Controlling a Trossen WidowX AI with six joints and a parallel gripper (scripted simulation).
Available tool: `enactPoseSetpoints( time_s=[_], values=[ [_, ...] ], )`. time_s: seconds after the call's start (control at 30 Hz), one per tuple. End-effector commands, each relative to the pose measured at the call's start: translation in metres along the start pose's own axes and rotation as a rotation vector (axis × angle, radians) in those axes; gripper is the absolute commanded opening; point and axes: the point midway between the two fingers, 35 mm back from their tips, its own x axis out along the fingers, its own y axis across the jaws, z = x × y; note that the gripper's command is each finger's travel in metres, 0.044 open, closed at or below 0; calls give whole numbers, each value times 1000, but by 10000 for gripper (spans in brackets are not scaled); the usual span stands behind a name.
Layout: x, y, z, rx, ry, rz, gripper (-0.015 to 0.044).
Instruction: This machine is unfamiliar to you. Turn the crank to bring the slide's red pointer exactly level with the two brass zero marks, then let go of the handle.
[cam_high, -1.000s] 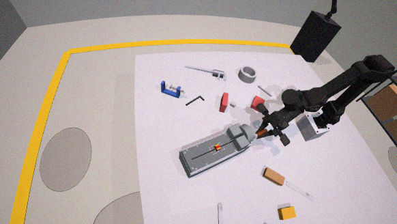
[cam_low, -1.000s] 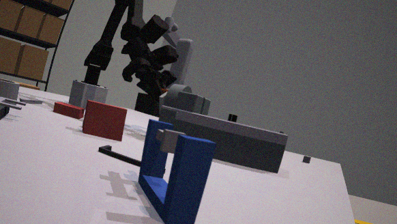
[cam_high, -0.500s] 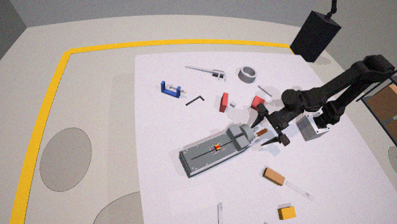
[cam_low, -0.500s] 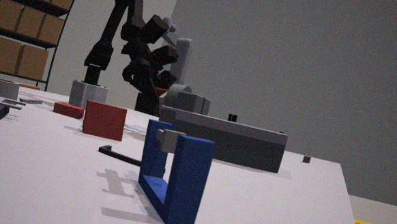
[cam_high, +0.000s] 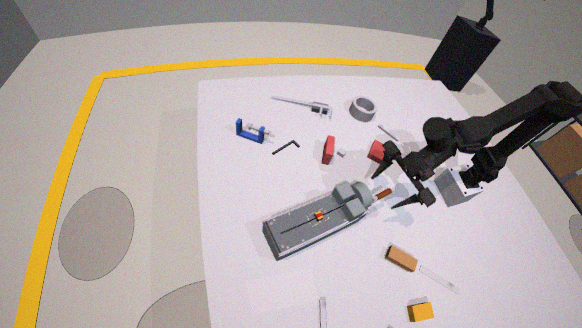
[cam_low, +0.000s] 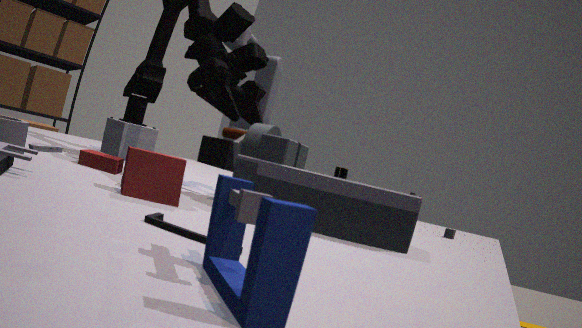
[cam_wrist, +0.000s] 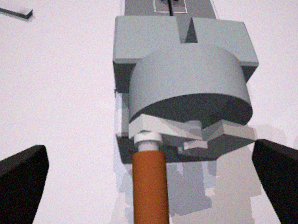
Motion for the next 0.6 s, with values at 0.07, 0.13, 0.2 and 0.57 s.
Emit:
enactPoseSetpoints(
  time_s=[0.07,0.13,0.2,0.57],
  values=[
    [-16,0,18,1,4,2,440],
    [-27,-1,30,1,3,1,440],
    [-38,-1,41,1,2,1,440],
    [-39,-6,75,37,20,-14,440]
  ],
)
